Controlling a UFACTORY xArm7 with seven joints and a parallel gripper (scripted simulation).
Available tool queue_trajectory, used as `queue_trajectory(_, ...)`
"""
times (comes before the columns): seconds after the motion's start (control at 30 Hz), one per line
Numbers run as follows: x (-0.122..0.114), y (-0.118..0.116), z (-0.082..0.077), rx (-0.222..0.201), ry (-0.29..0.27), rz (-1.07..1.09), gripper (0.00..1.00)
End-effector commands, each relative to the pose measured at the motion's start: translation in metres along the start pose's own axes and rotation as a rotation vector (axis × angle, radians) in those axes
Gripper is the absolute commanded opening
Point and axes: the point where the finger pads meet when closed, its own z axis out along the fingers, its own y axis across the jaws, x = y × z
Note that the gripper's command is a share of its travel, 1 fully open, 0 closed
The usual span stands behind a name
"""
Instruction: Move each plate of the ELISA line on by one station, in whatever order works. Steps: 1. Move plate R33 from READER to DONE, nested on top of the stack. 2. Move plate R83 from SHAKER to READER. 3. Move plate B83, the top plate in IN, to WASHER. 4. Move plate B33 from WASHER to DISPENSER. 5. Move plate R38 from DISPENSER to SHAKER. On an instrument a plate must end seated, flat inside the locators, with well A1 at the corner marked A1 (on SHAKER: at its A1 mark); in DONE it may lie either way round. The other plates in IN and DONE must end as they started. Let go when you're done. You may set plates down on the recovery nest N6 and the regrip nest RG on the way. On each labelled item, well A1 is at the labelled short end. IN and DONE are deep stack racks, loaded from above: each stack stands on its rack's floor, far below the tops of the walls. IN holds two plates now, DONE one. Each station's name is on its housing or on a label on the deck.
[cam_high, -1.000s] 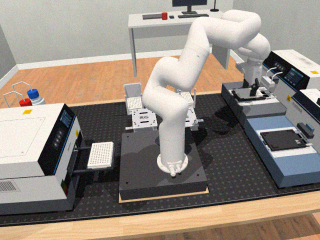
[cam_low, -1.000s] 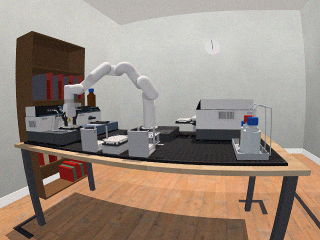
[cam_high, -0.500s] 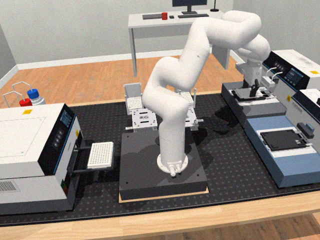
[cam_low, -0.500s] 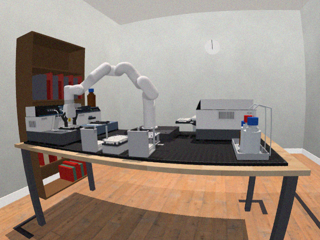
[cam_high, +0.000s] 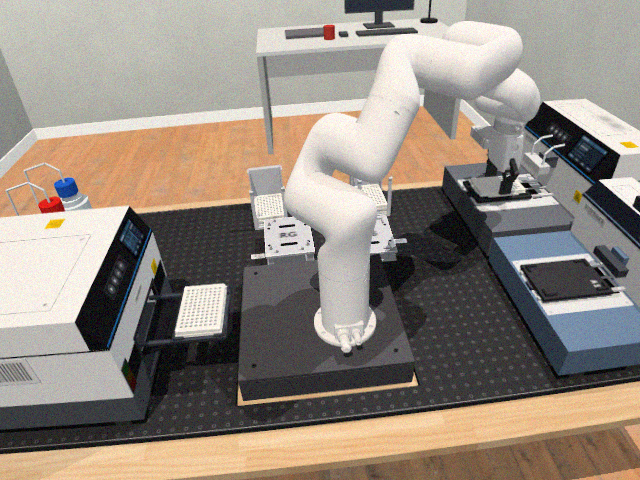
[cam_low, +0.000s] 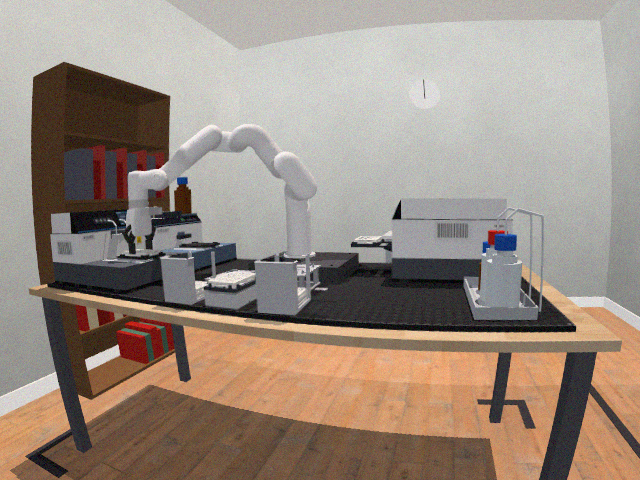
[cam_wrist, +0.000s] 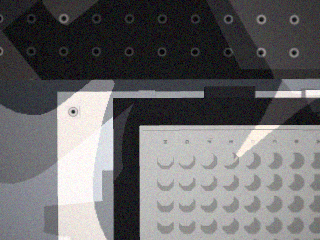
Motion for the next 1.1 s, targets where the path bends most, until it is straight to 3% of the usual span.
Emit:
queue_trajectory(0.0,-0.0012,0.001,-0.0024,-0.003,-0.004,0.0,1.0)
queue_trajectory(0.03,-0.0012,0.001,-0.0024,-0.003,-0.004,0.0,1.0)
queue_trajectory(0.07,-0.0012,0.001,-0.0024,-0.003,-0.004,0.0,0.0)
queue_trajectory(1.07,-0.0012,0.001,-0.0026,-0.003,-0.004,0.0,0.0)
